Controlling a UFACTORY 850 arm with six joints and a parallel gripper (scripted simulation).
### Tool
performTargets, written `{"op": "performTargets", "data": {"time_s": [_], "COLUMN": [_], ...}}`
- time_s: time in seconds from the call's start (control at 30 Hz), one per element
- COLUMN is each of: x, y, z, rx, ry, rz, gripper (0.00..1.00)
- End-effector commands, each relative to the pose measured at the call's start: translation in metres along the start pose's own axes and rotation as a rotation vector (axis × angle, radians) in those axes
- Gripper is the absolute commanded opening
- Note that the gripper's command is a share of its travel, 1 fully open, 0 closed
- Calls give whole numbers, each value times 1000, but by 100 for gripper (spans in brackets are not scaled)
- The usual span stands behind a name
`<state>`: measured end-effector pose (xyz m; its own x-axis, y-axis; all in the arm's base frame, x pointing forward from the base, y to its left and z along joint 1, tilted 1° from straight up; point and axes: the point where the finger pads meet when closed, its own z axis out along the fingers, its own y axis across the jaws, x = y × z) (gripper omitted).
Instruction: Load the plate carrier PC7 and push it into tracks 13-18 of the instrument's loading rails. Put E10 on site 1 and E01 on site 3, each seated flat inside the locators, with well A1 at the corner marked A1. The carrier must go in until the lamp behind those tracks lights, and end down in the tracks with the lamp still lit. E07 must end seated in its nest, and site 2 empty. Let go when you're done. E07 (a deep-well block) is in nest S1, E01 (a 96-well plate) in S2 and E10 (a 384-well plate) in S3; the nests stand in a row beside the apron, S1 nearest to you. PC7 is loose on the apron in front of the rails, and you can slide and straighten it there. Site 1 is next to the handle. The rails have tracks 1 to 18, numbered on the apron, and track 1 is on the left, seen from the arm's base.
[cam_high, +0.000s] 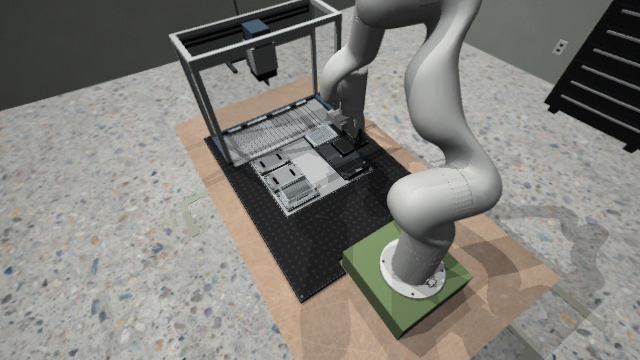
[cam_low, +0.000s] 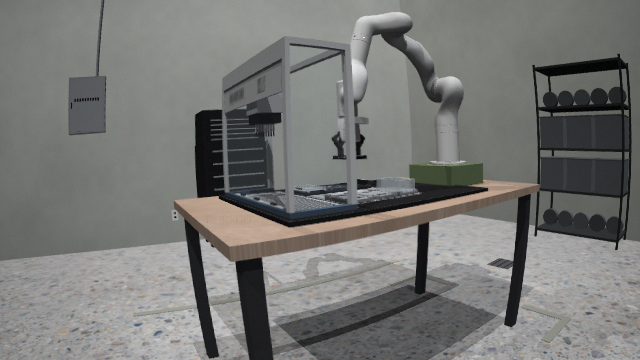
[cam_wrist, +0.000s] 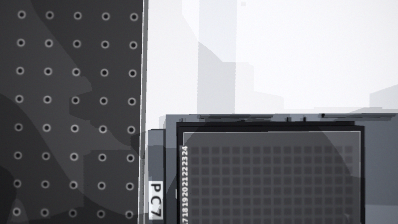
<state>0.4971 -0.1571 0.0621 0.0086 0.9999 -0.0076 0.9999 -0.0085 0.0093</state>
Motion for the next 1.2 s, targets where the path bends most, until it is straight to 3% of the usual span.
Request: {"op": "performTargets", "data": {"time_s": [0.0,1.17], "x": [0,0], "y": [1,1], "z": [3,54], "rx": [-2,-1], "ry": [0,0], "rz": [0,0], "gripper": [0,0]}}
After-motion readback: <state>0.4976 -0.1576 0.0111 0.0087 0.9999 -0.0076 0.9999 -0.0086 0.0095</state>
